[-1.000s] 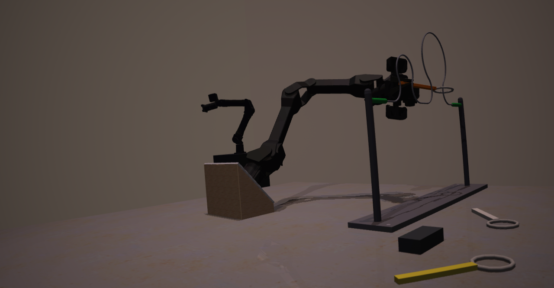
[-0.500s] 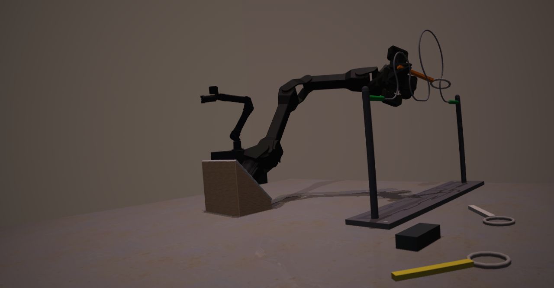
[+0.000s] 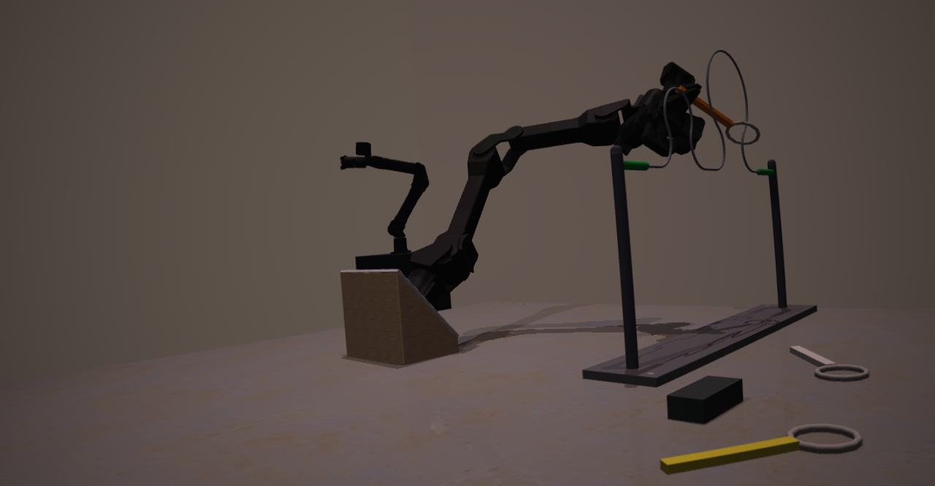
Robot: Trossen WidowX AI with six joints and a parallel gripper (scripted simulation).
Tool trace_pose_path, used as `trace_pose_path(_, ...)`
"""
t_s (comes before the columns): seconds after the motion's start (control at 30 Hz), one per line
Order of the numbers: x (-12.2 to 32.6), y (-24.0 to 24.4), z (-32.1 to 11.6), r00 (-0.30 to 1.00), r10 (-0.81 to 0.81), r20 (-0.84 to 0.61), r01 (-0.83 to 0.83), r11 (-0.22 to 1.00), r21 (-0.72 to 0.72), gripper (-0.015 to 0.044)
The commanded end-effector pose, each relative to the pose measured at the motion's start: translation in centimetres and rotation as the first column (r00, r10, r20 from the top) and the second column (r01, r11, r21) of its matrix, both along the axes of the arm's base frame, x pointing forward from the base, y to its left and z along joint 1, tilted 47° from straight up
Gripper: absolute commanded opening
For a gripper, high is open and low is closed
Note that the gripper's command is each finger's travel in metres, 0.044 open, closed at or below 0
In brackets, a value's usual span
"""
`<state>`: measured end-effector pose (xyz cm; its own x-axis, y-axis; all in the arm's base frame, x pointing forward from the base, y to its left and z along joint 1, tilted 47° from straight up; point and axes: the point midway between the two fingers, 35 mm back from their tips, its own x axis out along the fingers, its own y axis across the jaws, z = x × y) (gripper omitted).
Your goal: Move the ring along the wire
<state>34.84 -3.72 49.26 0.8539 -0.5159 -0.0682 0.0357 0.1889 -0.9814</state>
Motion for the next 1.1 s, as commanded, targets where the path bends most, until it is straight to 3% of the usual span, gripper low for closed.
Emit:
trace_pose_path(0.0, 0.14, -0.09, 0.68, 1.0, 0.001, -0.005, -0.001, 1.0, -0.029, -0.015)
trace_pose_path(0.47, 0.12, -0.12, 1.62, 1.0, 0.002, -0.005, -0.002, 1.0, 0.003, -0.015)
trace_pose_path(1.07, 0.16, 0.02, 1.18, 1.0, 0.006, 0.015, -0.009, 0.979, 0.203, -0.015)
